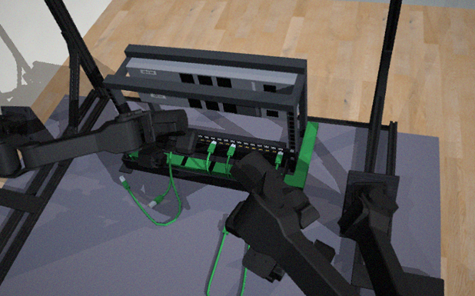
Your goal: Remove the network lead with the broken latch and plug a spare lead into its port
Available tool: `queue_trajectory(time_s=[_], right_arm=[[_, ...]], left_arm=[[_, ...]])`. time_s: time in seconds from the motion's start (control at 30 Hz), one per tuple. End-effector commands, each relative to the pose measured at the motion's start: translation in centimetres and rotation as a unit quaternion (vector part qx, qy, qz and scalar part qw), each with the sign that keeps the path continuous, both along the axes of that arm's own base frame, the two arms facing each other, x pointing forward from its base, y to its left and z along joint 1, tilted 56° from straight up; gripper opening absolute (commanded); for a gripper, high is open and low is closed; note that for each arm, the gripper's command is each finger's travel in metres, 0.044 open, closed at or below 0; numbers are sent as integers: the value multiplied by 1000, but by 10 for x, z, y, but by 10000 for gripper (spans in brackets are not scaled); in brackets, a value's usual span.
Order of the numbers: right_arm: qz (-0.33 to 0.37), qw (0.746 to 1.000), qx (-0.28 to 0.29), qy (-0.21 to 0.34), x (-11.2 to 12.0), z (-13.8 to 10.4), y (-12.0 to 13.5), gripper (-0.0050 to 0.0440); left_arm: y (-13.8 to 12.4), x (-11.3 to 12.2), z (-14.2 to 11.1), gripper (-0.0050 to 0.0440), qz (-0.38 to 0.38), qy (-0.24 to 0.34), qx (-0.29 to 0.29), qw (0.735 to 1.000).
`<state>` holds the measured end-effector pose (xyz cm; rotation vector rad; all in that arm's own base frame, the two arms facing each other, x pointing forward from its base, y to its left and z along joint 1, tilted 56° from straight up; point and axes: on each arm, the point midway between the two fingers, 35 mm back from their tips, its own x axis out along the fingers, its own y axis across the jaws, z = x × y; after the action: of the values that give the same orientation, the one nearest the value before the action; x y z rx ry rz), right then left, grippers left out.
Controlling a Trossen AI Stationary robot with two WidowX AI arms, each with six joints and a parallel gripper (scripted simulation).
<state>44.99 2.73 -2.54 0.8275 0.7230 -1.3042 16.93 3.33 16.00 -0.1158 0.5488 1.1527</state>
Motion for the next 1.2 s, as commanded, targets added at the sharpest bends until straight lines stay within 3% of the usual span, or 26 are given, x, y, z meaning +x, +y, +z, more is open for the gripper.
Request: queue_trajectory(time_s=[0.0,0.8,0.83,1.17], right_arm=[[3,1000,11,3,0,-12,9,54],[3,1000,11,4,0,-16,11,54],[0,1000,2,0,0,-5,3,176],[0,1000,2,0,0,-5,3,176]], left_arm=[[0,0,0,176,0,0,0,1000],[0,0,0,176,0,0,0,1000],[0,0,0,176,0,0,0,1000],[0,0,0,176,0,0,0,1000]])
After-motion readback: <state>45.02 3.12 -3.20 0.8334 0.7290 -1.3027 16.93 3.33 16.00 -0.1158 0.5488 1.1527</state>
